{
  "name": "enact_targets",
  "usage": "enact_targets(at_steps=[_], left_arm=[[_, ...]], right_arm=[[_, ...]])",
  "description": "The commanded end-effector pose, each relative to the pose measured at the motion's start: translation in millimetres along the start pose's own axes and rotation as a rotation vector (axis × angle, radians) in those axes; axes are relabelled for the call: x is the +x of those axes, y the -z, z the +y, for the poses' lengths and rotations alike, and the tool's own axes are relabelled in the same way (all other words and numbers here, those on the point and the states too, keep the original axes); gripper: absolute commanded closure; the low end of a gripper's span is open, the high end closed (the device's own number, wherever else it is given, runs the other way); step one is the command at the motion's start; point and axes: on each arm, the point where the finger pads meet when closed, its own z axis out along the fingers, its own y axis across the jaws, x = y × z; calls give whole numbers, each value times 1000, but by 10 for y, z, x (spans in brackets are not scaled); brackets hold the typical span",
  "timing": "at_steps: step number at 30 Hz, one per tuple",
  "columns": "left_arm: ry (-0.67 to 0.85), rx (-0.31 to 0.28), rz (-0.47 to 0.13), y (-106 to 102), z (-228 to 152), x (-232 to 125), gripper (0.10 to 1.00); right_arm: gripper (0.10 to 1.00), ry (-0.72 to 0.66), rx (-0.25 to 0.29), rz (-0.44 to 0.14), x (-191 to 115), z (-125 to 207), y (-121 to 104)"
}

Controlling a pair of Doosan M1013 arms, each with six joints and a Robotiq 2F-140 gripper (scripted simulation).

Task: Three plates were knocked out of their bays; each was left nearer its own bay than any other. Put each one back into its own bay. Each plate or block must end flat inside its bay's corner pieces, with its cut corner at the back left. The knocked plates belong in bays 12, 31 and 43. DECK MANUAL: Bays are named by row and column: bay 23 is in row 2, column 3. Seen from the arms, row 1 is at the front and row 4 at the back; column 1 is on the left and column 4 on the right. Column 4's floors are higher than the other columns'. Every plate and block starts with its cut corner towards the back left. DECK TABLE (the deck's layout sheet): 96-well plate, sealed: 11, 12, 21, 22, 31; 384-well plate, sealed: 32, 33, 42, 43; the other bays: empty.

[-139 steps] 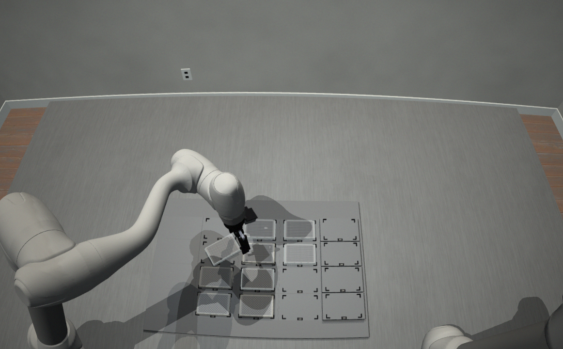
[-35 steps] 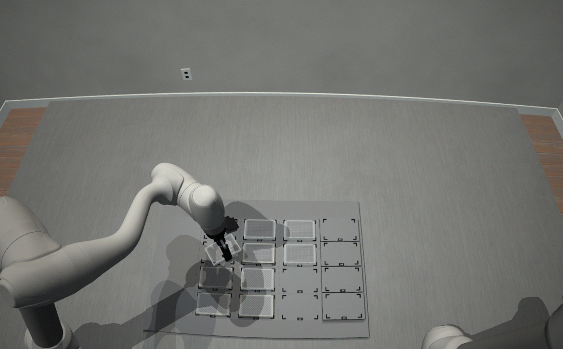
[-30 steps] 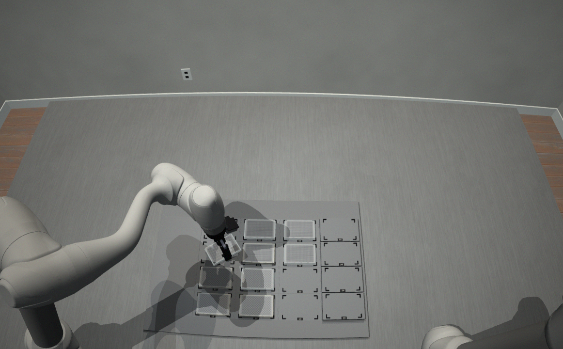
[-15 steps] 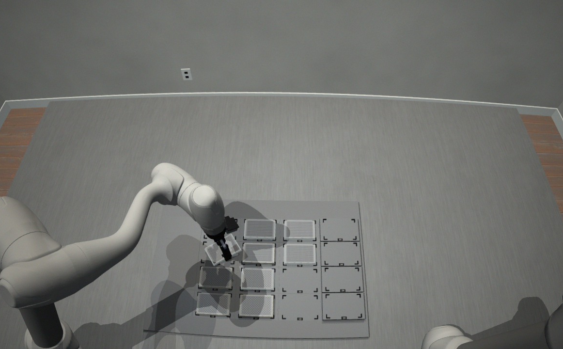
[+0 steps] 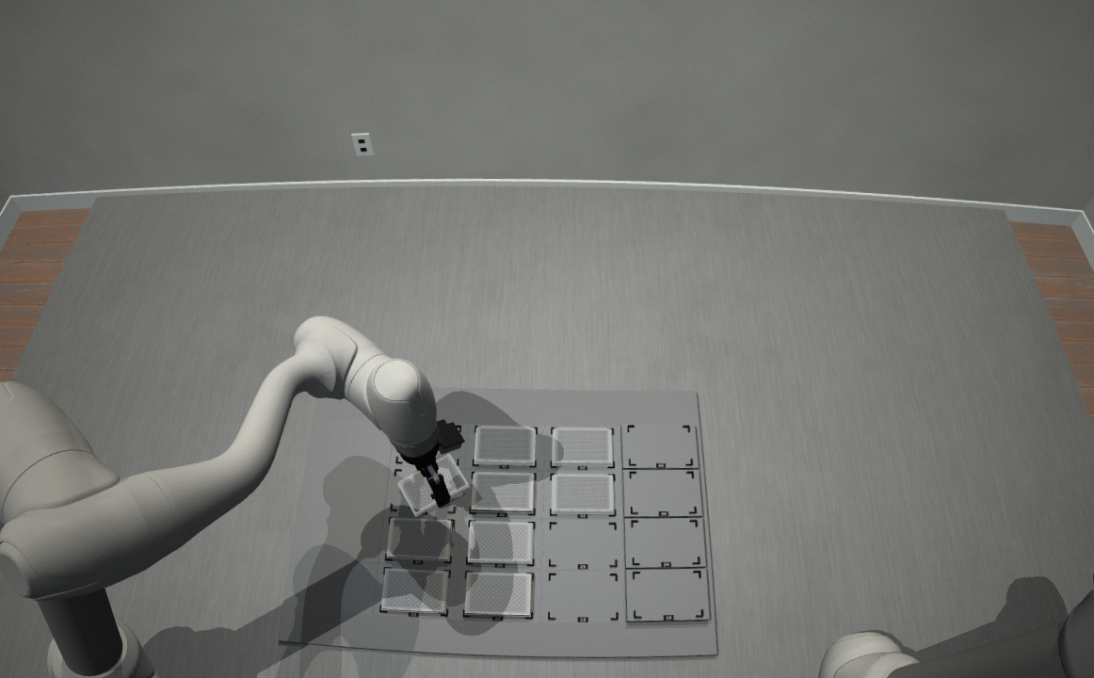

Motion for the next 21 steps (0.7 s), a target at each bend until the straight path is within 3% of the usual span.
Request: enact_targets(at_steps=[1,21], left_arm=[[0,1,1,9,-3,4,495],[0,1,1,15,-2,4,507]], right_arm=[[98,0,0,1,2,-1,9],[98,0,0,1,2,-1,9]])
